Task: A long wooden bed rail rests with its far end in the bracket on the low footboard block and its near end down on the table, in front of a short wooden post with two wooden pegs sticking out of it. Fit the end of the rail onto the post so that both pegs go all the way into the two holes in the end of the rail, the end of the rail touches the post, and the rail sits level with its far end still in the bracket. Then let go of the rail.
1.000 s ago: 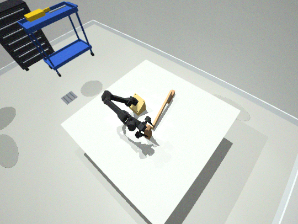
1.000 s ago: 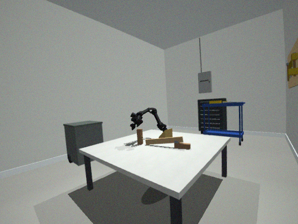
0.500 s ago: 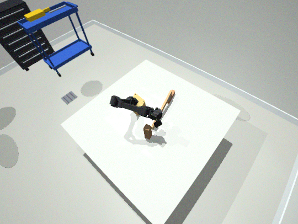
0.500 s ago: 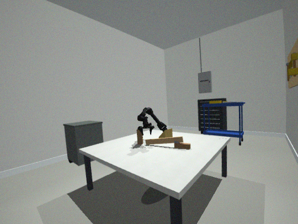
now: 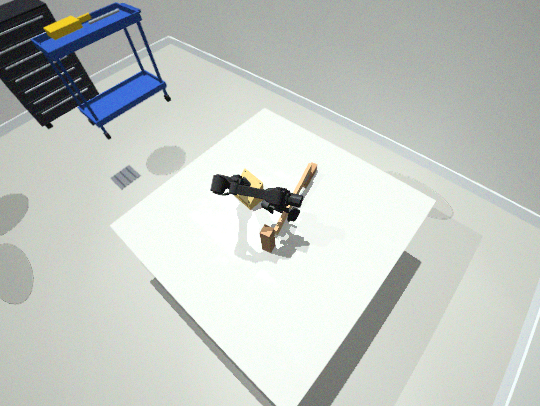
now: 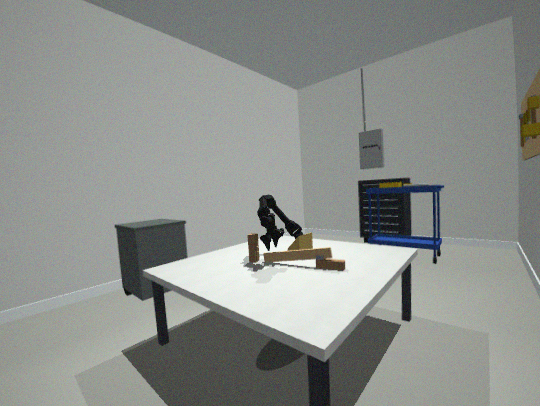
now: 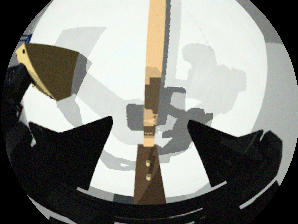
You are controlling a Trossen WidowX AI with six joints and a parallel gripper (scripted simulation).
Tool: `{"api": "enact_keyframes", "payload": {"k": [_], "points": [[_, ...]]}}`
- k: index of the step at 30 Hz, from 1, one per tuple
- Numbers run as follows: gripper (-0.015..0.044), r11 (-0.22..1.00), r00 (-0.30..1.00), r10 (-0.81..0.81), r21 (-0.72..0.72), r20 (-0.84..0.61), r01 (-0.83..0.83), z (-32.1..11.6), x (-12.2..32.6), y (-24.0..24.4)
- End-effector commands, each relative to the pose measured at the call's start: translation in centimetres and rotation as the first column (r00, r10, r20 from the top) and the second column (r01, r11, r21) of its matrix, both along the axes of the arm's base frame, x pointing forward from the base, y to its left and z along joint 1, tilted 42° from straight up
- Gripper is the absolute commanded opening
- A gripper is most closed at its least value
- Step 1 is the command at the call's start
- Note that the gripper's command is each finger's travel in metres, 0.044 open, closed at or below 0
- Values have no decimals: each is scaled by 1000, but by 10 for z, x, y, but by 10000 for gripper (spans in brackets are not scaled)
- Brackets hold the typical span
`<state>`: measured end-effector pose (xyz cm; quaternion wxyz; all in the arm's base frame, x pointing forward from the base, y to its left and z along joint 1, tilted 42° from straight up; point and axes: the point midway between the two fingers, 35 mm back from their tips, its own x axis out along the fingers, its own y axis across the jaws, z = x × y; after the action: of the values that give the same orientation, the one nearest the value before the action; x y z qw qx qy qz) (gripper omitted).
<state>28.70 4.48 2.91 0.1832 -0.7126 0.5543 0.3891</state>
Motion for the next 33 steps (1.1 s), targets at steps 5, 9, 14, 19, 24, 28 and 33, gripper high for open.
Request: {"api": "enact_keyframes", "payload": {"k": [5,9,14,19,24,28,33], "points": [[440,1000,1000,20,-16,-17,-21,-2,0,-1],[440,1000,1000,21,-15,-17,-21,-8,1,-5],[440,1000,1000,21,-15,-17,-21,-14,3,-10],[440,1000,1000,21,-15,-17,-21,-20,4,-16],[440,1000,1000,21,-15,-17,-21,-26,5,-21],[440,1000,1000,21,-15,-17,-21,-31,5,-25],[440,1000,1000,21,-16,-17,-21,-37,6,-30]]}}
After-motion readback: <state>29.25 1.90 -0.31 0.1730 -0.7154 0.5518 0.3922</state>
